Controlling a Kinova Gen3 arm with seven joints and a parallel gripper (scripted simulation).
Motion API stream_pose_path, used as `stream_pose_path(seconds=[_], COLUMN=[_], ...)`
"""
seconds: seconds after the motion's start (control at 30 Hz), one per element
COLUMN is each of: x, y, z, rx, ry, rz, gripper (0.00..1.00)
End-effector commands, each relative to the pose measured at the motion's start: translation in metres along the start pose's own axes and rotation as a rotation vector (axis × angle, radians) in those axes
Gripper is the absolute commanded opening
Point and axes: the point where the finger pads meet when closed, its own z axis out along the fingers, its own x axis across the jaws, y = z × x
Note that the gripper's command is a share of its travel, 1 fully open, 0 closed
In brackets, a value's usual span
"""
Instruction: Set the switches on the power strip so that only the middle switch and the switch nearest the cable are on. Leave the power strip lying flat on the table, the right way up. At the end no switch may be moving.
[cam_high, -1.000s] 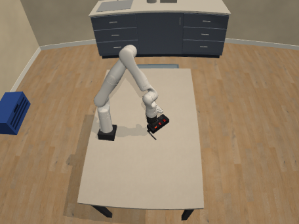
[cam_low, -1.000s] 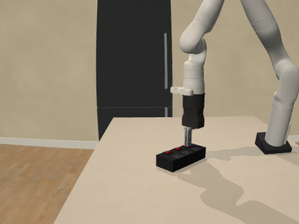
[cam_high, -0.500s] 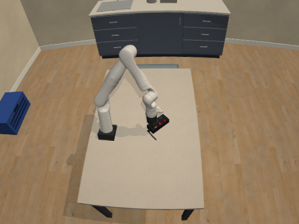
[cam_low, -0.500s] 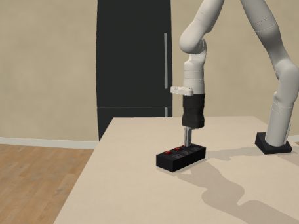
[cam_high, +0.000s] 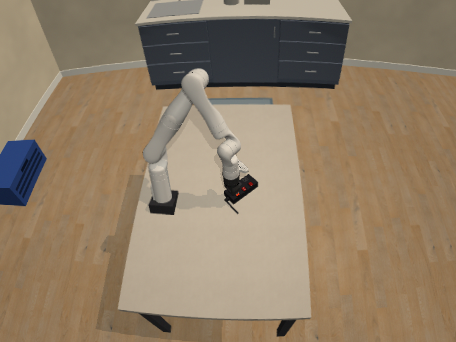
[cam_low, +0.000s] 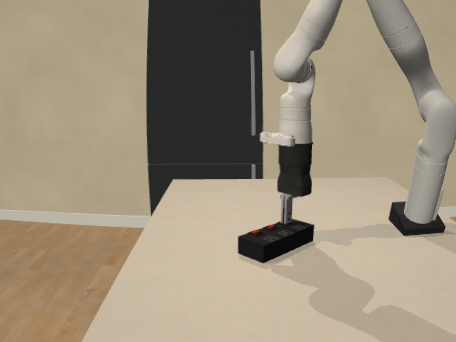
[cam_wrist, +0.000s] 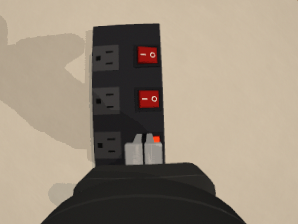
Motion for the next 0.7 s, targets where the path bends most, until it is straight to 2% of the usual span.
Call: stream_pose_path(seconds=[0.0, 0.43, 0.67], x=[0.000, 0.000, 0.000], y=[0.000, 0.000, 0.000], z=[0.001, 0.000, -0.015], rx=[-0.001, -0.001, -0.001], ry=[-0.001, -0.001, -0.001], rz=[0.000, 0.000, 0.000], gripper=[0.00, 0.00, 0.00])
